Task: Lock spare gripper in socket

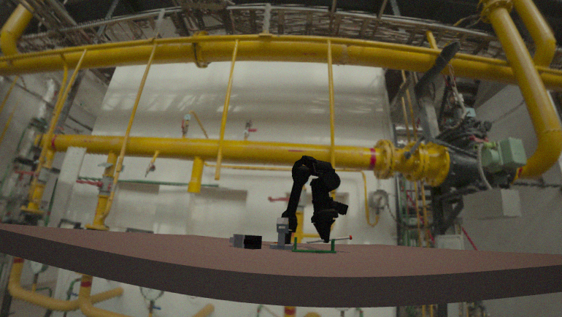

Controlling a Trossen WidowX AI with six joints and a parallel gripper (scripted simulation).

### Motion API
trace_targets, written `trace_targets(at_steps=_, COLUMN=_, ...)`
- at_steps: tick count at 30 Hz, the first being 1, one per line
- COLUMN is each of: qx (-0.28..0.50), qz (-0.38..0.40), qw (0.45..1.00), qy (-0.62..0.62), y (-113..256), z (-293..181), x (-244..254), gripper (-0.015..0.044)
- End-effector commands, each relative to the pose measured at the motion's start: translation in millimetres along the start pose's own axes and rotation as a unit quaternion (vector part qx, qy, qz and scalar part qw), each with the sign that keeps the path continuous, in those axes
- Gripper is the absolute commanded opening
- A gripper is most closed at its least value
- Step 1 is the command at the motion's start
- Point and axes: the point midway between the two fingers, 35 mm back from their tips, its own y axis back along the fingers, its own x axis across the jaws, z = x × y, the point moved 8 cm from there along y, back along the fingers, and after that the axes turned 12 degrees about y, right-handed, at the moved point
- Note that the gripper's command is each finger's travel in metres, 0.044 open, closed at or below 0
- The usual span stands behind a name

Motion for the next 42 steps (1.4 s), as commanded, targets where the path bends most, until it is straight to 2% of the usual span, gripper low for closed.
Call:
trace_targets(at_steps=1, qx=0.002, qz=0.005, qw=1.0, qy=-0.003, y=-9, z=-2, x=2, gripper=0.018)
trace_targets(at_steps=13, qx=0.002, qz=0.005, qw=1.0, qy=-0.003, y=-14, z=-2, x=2, gripper=0.018)
trace_targets(at_steps=19, qx=0.002, qz=0.005, qw=1.0, qy=-0.003, y=-14, z=-2, x=2, gripper=0.0023)
trace_targets(at_steps=22, qx=0.002, qz=0.005, qw=1.0, qy=-0.003, y=-14, z=-2, x=2, gripper=0.0003)
trace_targets(at_steps=42, qx=0.001, qz=0.018, qw=1.0, qy=-0.005, y=7, z=0, x=4, gripper=0.0)
